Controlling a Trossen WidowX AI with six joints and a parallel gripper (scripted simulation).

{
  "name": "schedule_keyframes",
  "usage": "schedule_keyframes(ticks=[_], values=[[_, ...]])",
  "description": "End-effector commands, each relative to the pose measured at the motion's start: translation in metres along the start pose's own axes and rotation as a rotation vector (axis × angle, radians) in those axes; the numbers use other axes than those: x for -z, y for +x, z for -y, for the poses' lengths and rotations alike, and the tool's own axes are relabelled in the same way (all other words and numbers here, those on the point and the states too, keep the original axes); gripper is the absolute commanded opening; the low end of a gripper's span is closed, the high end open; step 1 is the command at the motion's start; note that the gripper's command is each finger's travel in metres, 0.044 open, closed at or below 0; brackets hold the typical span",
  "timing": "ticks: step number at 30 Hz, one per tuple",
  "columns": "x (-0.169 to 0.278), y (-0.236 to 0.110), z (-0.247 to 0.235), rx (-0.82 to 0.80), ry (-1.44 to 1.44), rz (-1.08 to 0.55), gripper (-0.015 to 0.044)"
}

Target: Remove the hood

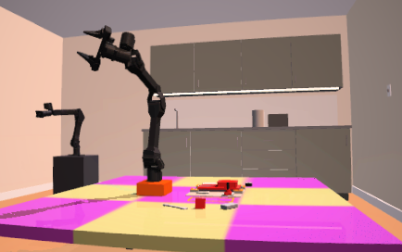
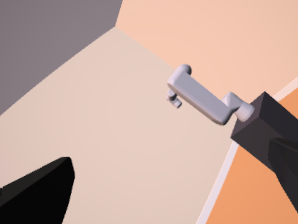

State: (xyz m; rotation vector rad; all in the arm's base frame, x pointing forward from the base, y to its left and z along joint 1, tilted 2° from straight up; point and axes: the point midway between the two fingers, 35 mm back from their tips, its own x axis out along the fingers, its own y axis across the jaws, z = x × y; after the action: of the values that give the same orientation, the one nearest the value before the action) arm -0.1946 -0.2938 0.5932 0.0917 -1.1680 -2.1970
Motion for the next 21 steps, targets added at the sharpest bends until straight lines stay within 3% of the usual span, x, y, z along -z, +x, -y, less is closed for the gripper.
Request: schedule_keyframes(ticks=[1, 11, 21], values=[[0.05, -0.005, -0.01, -0.031, -0.05, -0.14, 0.044], [0.158, -0.048, -0.041, -0.143, -0.166, -0.456, 0.044], [0.238, -0.126, -0.068, -0.286, -0.272, -0.734, 0.044]])
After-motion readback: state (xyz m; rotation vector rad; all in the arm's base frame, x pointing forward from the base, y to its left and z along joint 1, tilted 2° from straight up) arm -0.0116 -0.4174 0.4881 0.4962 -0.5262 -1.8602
